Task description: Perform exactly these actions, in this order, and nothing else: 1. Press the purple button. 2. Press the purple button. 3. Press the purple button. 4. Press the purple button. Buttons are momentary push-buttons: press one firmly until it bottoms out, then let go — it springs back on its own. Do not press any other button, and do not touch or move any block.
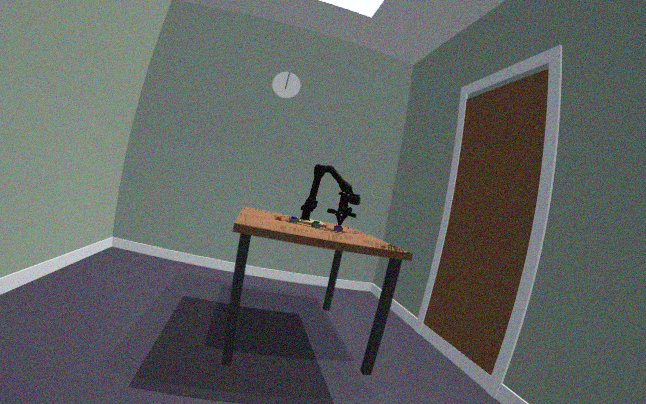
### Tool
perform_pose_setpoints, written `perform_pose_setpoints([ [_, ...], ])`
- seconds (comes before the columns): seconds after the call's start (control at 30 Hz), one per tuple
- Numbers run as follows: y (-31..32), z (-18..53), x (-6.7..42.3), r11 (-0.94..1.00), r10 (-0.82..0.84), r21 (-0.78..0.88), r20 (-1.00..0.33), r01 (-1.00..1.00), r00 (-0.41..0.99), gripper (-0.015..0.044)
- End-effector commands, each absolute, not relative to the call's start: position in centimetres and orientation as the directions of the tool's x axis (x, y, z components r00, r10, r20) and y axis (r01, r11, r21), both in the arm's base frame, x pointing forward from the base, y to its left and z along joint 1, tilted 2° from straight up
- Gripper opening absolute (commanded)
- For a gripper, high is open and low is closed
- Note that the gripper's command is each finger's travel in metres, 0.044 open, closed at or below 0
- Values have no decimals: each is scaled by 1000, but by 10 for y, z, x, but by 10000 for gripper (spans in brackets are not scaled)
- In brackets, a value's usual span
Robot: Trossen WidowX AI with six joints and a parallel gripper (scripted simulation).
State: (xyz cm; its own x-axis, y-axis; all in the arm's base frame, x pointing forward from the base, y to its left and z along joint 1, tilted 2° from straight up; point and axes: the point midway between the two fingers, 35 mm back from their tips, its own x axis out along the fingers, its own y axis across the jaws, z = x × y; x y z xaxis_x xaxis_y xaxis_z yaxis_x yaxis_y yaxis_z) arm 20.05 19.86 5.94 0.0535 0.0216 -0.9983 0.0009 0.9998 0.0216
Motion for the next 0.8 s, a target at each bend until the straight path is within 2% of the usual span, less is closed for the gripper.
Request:
perform_pose_setpoints([
  [0.0,197,57,200,1000,13,13,-999,-2,51,20],
  [0.2,197,57,200,1000,13,13,-999,-2,51,20],
  [0.37,197,92,198,1000,13,13,-999,-2,51,20],
  [0.77,197,81,199,1000,13,13,-999,-2,51,20],
])
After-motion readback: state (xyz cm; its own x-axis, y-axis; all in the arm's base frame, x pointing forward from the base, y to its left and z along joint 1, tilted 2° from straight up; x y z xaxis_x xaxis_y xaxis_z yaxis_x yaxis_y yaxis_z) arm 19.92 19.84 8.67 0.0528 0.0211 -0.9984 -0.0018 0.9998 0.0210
